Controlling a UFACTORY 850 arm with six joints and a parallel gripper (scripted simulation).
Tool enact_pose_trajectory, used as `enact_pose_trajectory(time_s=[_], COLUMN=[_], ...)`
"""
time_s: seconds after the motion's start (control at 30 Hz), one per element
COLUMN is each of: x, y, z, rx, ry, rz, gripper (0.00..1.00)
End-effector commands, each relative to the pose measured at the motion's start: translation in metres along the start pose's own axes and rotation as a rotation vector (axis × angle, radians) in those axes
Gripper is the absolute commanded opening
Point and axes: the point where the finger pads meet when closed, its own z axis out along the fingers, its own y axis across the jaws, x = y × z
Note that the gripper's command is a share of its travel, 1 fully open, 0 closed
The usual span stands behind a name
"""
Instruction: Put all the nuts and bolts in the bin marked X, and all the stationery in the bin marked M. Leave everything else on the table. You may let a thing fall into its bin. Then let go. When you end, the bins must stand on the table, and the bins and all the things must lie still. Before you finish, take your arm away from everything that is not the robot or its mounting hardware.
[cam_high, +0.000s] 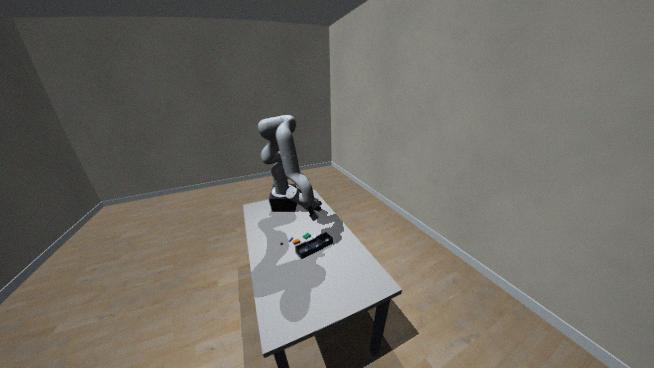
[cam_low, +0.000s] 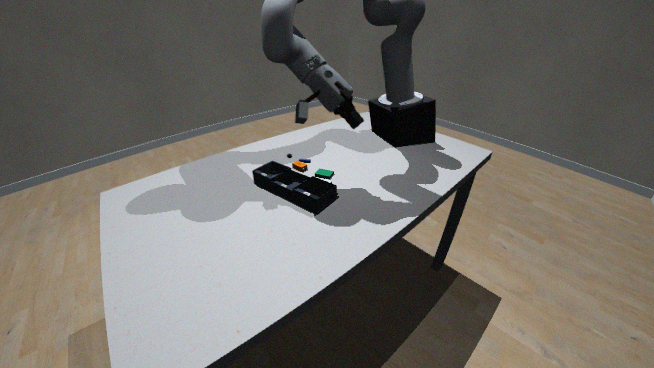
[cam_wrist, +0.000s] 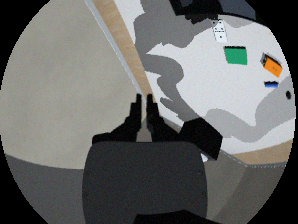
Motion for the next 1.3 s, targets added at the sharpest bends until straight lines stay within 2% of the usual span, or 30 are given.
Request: enact_pose_trajectory(time_s=[0.0, 0.03, 0.17, 0.2, 0.27, 0.3, 0.4, 0.43, 0.5, 0.53, 0.63, 0.67, 0.73, 0.77, 0.87, 0.9, 0.97, 1.0, 1.07, 1.1, 1.17, 1.2, 1.27], x=[-0.008, -0.011, -0.013, -0.015, -0.017, -0.018, -0.019, -0.019, -0.02, -0.02, -0.02, -0.019, -0.019, -0.017, -0.016, -0.014, -0.013, -0.01, -0.009, -0.005, -0.004, 0.0, 0.001], y=[0.013, 0.021, 0.026, 0.033, 0.038, 0.046, 0.05, 0.057, 0.061, 0.068, 0.072, 0.078, 0.078, 0.084, 0.09, 0.095, 0.097, 0.102, 0.103, 0.107, 0.108, 0.11, 0.111], z=[-0.004, -0.007, -0.009, -0.012, -0.014, -0.018, -0.021, -0.025, -0.027, -0.032, -0.035, -0.04, -0.04, -0.045, -0.05, -0.056, -0.058, -0.064, -0.066, -0.073, -0.074, -0.081, -0.082], rx=[-0.071, -0.121, -0.132, -0.182, -0.192, -0.242, -0.251, -0.3, -0.307, -0.355, -0.36, -0.406, -0.406, -0.45, -0.458, -0.499, -0.501, -0.539, -0.539, -0.574, -0.574, -0.603, -0.603], ry=[-0.023, -0.027, -0.027, -0.027, -0.026, -0.021, -0.02, -0.01, -0.009, 0.006, 0.008, 0.026, 0.026, 0.049, 0.053, 0.079, 0.081, 0.111, 0.112, 0.145, 0.145, 0.18, 0.18], rz=[0.008, 0.01, 0.01, 0.011, 0.011, 0.01, 0.01, 0.008, 0.007, 0.003, 0.003, -0.003, -0.003, -0.011, -0.012, -0.022, -0.023, -0.035, -0.035, -0.05, -0.05, -0.066, -0.066], gripper=[0.07, 0.07, 0.07, 0.07, 0.07, 0.07, 0.07, 0.07, 0.07, 0.07, 0.07, 0.07, 0.07, 0.07, 0.07, 0.07, 0.07, 0.07, 0.07, 0.07, 0.07, 0.07, 0.07])
